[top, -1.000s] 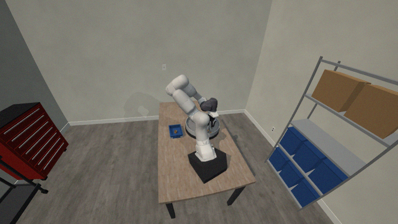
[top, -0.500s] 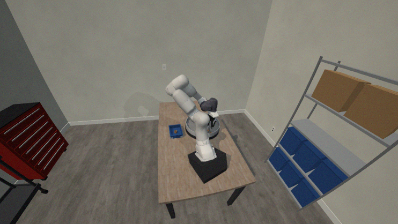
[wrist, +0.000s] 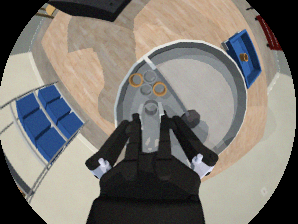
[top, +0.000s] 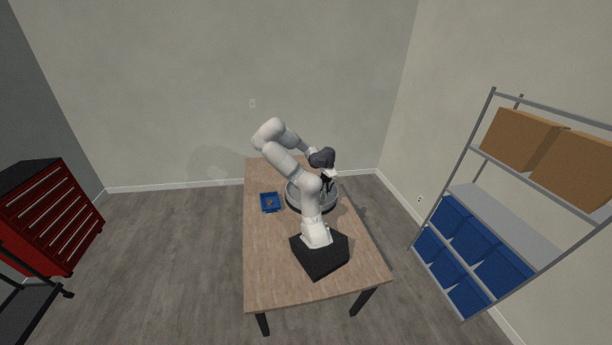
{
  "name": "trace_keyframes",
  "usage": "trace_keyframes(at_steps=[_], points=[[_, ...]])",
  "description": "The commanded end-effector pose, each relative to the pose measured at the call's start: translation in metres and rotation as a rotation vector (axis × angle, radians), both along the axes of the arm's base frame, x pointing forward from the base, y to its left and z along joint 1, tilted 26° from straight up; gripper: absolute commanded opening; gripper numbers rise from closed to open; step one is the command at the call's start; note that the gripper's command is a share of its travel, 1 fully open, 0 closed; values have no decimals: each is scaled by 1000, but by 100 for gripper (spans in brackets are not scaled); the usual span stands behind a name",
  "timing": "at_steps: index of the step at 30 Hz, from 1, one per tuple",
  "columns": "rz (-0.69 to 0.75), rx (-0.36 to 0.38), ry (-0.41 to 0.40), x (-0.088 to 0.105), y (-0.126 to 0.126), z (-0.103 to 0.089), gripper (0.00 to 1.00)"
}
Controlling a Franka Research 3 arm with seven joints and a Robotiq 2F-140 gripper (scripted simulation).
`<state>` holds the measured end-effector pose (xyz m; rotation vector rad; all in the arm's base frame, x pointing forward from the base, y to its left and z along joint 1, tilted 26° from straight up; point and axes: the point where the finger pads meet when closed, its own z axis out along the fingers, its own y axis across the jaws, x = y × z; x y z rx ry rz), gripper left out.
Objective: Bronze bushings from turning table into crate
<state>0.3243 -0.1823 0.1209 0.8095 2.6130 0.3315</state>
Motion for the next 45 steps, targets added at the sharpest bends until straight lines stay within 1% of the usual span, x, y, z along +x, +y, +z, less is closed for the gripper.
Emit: trace_keyframes(at_steps=[1, 5, 7, 12, 45], points=[[-2, 30, 11, -9, 7, 15, 0], [-2, 30, 11, -16, 5, 31, 0], [-2, 30, 11, -16, 5, 31, 0], [-2, 30, 11, -21, 3, 41, 0], [-2, 30, 11, -21, 3, 42, 0]])
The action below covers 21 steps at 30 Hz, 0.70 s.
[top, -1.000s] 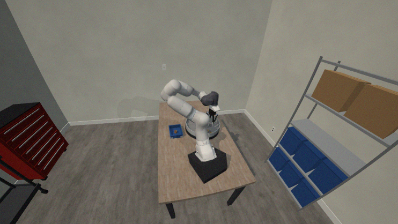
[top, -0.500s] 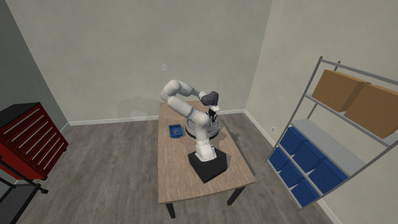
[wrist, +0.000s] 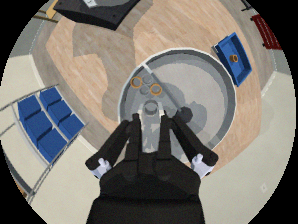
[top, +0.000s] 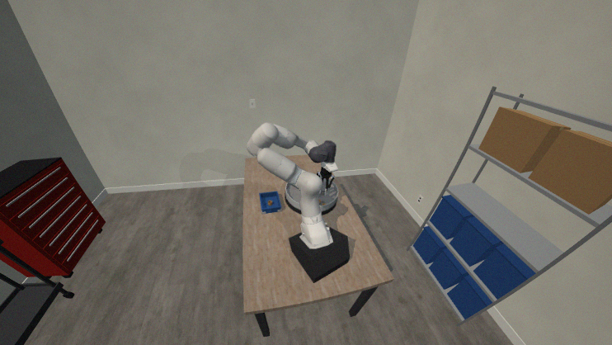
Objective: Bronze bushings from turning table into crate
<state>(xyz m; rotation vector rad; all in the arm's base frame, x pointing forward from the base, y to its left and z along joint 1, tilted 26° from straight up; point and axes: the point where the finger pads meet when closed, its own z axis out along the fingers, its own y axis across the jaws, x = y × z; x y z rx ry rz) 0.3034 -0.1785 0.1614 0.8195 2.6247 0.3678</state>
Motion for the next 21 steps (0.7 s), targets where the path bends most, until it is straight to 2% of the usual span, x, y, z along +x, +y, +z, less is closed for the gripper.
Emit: trace_keyframes(at_steps=[1, 6, 8, 11, 13, 18, 21], points=[[-5, 1, 0, 0, -1, 1, 0], [-5, 1, 0, 1, 0, 2, 0], [-5, 1, 0, 9, 3, 6, 0], [-5, 1, 0, 32, 12, 18, 0], [-5, 1, 0, 32, 12, 18, 0], [-5, 1, 0, 80, 32, 43, 0], [-5, 1, 0, 98, 39, 53, 0]])
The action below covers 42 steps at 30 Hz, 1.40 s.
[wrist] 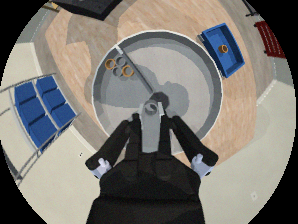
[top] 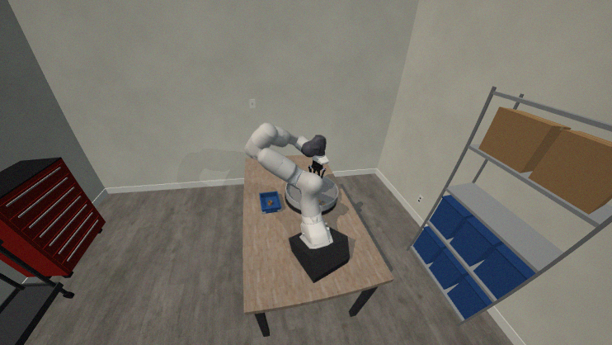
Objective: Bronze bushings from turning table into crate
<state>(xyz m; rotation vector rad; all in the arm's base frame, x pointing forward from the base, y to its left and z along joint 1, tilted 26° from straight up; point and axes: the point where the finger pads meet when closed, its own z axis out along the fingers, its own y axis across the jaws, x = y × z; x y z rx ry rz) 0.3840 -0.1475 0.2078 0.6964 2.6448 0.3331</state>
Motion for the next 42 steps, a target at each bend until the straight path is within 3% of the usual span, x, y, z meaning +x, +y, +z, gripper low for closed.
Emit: trace_keyframes(at_steps=[1, 42], points=[[-84, 47, 18, 21, 9, 8, 0], [-84, 47, 18, 24, 11, 10, 0]])
